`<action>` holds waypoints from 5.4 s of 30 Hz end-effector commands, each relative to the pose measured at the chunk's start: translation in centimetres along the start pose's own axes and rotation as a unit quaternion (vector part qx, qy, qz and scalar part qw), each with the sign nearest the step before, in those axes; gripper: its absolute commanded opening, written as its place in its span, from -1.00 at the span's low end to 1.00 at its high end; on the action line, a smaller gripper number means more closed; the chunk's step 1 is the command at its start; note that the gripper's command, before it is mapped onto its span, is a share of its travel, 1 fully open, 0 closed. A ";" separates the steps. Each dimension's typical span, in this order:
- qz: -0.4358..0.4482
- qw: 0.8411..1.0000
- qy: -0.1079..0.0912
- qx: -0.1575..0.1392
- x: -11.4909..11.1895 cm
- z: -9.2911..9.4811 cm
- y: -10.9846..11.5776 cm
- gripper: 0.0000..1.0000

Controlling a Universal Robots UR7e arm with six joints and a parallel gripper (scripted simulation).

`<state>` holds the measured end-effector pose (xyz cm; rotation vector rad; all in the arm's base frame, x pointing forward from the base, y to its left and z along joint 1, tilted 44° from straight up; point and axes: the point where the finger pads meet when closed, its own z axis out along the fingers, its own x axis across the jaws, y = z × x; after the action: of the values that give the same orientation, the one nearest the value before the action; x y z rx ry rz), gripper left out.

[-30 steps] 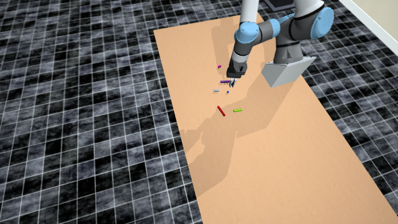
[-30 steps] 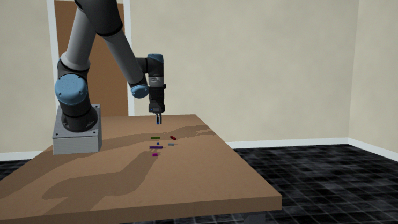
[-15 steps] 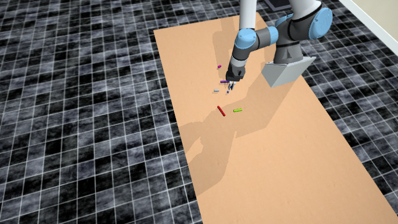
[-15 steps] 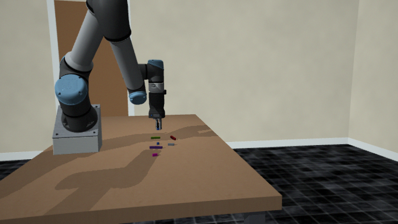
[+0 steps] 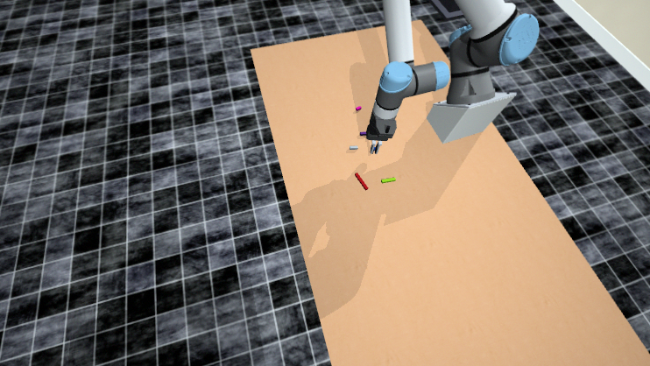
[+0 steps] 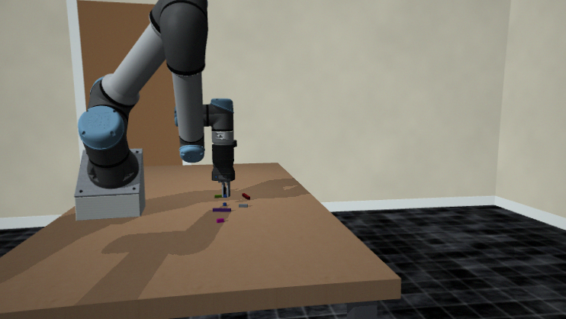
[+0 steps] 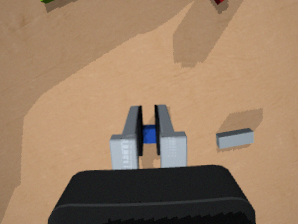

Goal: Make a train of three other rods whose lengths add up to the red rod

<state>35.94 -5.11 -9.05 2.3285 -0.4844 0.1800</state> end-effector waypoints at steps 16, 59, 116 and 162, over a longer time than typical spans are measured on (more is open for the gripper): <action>0.000 1.000 0.003 0.002 0.1 1.4 -0.1 -0.52; -0.001 1.000 0.003 0.002 0.1 1.4 -0.1 -0.52; -0.002 1.000 0.003 0.002 0.1 2.7 -0.1 -0.52; -0.002 1.000 0.003 0.002 0.1 2.7 -0.1 0.07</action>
<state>36.04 -6.96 -11.02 2.3317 -0.4777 0.1847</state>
